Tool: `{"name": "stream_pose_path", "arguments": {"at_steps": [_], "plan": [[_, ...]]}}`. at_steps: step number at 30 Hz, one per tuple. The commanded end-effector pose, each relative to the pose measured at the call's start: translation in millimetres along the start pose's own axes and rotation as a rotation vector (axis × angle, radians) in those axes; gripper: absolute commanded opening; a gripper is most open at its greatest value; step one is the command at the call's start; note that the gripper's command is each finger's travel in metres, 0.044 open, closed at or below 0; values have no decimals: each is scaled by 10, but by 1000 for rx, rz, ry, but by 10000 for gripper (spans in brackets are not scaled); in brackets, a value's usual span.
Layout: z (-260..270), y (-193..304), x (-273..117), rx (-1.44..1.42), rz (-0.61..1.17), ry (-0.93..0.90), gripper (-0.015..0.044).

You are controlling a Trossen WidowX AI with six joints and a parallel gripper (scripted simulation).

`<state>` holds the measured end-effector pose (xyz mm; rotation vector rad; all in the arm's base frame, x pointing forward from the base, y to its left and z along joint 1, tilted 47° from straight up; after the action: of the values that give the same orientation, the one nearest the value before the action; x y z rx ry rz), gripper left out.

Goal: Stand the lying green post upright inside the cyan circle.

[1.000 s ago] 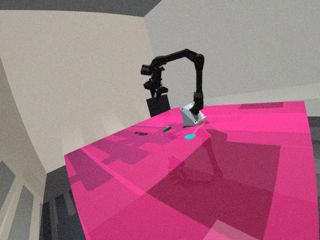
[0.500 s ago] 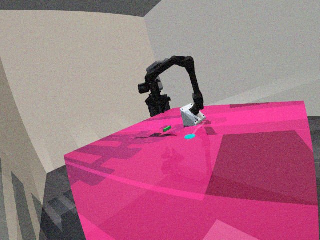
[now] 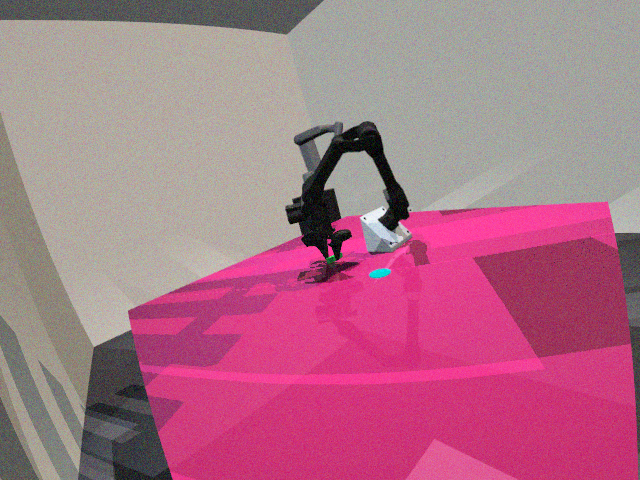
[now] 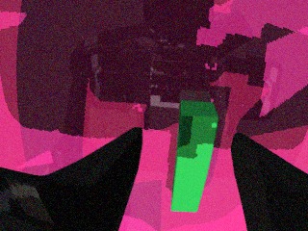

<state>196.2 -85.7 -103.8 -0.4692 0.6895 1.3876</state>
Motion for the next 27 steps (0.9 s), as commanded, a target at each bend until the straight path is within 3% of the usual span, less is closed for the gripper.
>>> {"name": "stream_pose_path", "arguments": {"at_steps": [1,8,27], "plan": [[-16,-40,-7,-3,-23,8,206],[-16,-40,-7,-3,-23,8,23],[-53,-88,-429,-1,-24,14,23]]}}
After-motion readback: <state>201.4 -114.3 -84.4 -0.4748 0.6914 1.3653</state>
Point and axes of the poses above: the point midway between the two fingers, 35 mm back from their tips, its own x axis out along the fingers, its own z axis across the jaws, y = z × x, the point moved 1 cm from there along -x, back along the fingers, and after that the axes turned 6 degrees about x, right-handed, at the moved point
